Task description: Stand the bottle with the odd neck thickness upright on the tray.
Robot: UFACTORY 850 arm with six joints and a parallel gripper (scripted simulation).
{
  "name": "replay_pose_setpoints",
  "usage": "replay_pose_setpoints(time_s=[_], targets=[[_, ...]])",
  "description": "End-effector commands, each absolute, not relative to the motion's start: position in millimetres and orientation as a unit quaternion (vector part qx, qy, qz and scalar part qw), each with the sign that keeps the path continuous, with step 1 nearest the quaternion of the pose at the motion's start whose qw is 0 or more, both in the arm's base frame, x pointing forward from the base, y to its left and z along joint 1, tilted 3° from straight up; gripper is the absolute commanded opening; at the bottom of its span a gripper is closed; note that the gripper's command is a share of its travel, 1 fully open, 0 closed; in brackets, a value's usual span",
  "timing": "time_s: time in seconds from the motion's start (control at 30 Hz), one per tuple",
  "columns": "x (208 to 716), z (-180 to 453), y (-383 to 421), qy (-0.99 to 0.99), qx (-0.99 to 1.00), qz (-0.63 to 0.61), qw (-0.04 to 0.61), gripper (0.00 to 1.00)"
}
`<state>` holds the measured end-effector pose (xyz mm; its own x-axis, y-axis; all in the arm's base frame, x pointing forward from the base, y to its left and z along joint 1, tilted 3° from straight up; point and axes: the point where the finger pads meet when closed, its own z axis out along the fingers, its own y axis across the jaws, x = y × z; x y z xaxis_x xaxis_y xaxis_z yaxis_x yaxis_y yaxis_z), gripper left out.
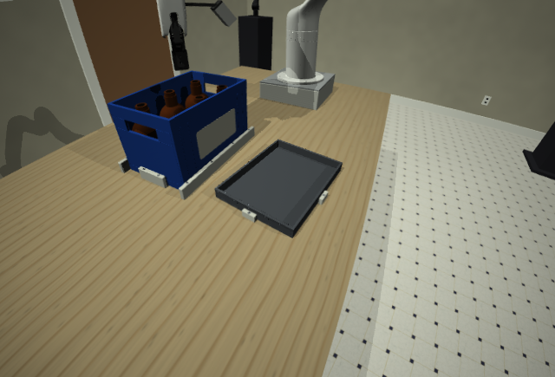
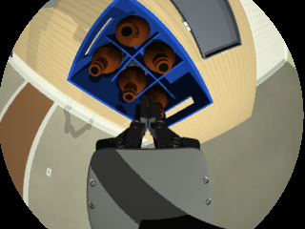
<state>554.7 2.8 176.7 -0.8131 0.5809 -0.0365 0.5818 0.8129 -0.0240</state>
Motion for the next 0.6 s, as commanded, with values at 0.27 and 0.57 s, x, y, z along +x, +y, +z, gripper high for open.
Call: replay_pose_setpoints(time_s=[0.27,0.57], targets=[[547.2,176.0,41.8,0.952,0.306,-0.018,0.016,0.0],[547.2,176.0,41.8,0.952,0.306,-0.018,0.016,0.65]])
